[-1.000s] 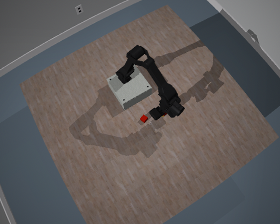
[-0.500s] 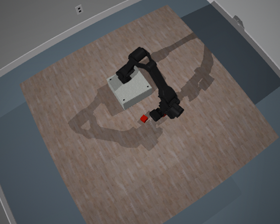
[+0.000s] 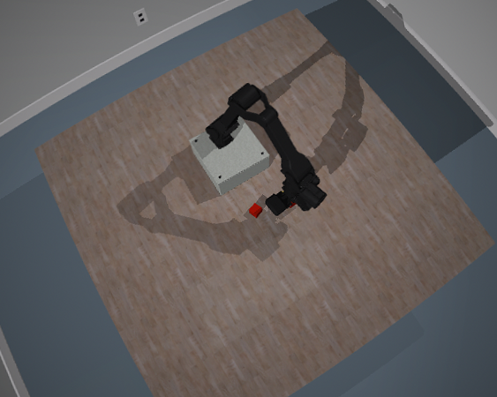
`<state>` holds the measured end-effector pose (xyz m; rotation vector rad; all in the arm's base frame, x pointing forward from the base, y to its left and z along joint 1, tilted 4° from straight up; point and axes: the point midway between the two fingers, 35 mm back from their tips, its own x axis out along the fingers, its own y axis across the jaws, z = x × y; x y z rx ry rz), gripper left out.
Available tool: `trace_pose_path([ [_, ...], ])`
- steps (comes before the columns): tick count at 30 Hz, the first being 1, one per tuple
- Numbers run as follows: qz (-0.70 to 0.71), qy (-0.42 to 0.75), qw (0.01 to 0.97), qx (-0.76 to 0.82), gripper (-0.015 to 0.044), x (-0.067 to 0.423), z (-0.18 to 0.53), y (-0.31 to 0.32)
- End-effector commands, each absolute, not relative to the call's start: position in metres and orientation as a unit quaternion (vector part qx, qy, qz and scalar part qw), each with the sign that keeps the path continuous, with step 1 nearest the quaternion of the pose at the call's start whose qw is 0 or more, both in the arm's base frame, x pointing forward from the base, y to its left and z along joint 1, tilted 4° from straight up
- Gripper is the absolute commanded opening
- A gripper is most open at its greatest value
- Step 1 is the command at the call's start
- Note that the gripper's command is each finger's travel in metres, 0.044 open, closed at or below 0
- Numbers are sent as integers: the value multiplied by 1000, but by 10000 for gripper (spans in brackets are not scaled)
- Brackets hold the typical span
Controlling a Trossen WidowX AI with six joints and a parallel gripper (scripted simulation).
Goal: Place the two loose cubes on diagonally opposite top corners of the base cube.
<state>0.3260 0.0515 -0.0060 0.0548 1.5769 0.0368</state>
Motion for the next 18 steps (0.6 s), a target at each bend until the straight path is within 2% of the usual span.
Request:
trace_pose_path([
  [1, 16, 709, 705, 27, 105, 326, -6, 52],
  [6, 16, 709, 705, 27, 105, 326, -6, 52],
  [10, 16, 709, 705, 27, 205, 326, -6, 52],
  [18, 17, 709, 705, 25, 205, 326, 2, 51],
])
